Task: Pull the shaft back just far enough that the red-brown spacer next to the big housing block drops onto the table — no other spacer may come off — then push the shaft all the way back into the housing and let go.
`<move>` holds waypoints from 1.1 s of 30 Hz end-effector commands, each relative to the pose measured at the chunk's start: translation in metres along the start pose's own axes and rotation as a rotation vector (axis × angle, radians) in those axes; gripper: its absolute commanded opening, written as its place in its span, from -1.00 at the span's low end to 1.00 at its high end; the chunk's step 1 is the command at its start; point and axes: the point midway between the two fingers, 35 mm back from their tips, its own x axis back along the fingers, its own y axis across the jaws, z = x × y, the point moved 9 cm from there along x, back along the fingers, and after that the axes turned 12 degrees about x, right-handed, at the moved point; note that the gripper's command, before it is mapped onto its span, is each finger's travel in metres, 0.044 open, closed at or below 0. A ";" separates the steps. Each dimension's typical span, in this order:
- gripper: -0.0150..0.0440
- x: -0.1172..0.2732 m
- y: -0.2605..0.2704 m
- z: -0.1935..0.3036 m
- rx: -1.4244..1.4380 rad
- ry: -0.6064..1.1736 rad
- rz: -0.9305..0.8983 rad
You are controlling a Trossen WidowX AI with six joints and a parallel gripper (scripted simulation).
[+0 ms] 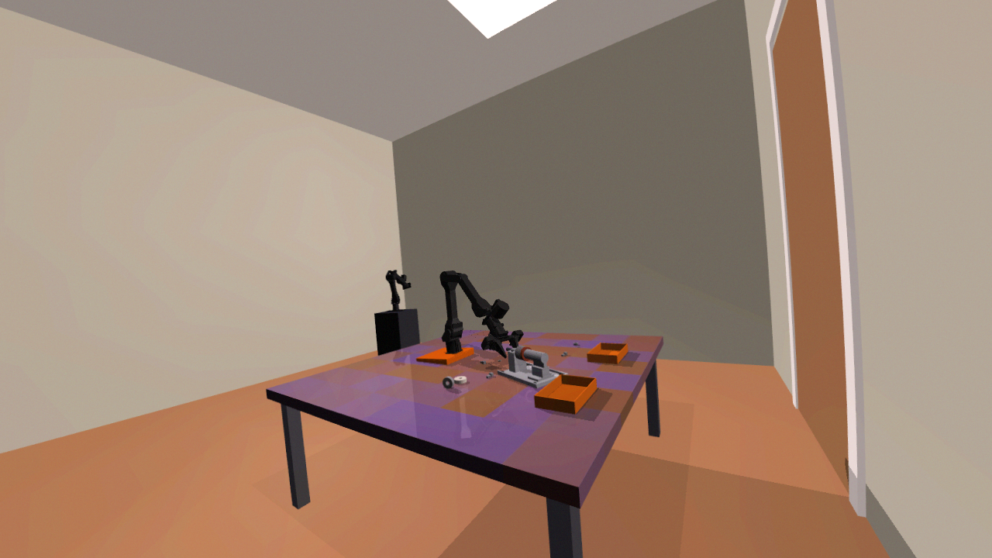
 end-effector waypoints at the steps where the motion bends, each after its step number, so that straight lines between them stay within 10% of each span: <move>1: 0.20 0.000 0.000 0.000 0.000 0.000 0.000; 13: -0.49 0.000 0.000 0.000 0.001 0.000 0.001; 33: -0.49 0.011 -0.002 -0.011 0.004 -0.001 0.004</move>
